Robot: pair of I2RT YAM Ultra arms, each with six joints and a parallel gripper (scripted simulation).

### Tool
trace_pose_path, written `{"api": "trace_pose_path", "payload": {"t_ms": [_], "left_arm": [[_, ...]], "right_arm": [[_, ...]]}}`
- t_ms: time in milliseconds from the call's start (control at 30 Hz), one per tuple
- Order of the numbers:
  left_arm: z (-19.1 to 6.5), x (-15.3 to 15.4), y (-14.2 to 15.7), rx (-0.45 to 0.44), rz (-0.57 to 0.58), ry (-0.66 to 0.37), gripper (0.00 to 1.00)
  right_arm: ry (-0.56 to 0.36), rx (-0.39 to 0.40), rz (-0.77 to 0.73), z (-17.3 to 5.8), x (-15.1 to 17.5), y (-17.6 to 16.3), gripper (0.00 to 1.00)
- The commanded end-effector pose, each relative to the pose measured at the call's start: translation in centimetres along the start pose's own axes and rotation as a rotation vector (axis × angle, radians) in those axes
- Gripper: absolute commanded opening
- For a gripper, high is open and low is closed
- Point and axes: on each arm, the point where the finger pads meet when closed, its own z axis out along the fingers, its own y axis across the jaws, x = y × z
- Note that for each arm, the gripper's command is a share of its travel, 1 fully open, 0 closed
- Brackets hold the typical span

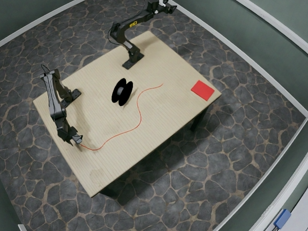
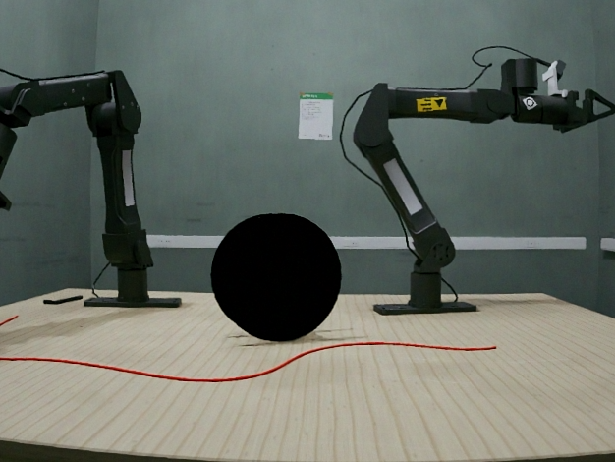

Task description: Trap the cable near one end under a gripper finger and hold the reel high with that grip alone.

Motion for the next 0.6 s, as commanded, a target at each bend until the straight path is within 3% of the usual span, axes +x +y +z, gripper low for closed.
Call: {"api": "trace_pose_path", "payload": {"t_ms": [0,267,567], "left_arm": [[0.5,1.0,0.0,-0.004,0.01,0.024,1.0],[0.5,1.0,0.0,-0.004,0.01,0.024,1.0],[0.5,1.0,0.0,-0.004,0.01,0.024,1.0]], "right_arm": [[0.121,-0.065,-0.074,0.3,1.7,0.8,0.3],[0.283,-0.167,-0.151,2.0,4.3,2.0,0.3],[0.351,-0.215,-0.185,2.4,5.4,2.6,0.3]]}}
